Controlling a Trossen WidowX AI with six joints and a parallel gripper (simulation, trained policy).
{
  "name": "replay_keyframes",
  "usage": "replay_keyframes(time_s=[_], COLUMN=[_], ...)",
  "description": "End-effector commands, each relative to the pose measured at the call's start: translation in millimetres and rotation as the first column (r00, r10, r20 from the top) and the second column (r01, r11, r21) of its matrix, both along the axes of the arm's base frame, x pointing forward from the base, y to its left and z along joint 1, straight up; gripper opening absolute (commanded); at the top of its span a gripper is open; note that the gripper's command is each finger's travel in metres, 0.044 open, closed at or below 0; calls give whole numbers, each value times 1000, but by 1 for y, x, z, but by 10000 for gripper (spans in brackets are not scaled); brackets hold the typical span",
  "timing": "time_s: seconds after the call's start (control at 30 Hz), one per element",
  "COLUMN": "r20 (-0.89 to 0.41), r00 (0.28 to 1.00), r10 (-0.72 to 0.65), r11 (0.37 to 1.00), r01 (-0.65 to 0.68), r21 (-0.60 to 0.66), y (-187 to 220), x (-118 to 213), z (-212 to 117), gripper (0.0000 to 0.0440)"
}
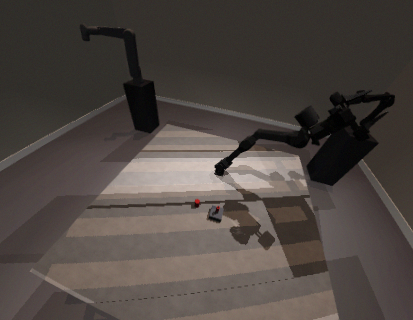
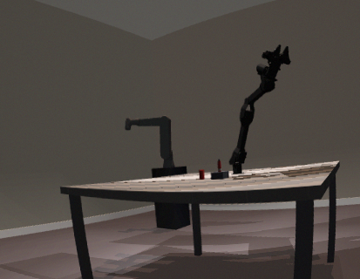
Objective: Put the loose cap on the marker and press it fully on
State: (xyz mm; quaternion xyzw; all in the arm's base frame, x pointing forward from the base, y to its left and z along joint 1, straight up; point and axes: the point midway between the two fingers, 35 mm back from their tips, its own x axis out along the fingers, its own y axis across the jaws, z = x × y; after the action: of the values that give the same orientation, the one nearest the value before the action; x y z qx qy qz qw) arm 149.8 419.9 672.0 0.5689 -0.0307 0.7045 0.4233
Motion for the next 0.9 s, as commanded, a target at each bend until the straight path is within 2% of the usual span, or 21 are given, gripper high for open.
replay_keyframes(time_s=[0.0,0.13,0.2,0.87], r20=[-5,-19,-25,-85], r00=[1000,1000,999,994], r10=[-2,-15,-21,-67], r11=[1000,999,997,963], r01=[2,14,19,42], r21=[-9,-48,-70,-266], y=[0,-2,-3,-16], x=[1,6,9,24], z=[0,1,1,-3], gripper=[376,281,259,320])
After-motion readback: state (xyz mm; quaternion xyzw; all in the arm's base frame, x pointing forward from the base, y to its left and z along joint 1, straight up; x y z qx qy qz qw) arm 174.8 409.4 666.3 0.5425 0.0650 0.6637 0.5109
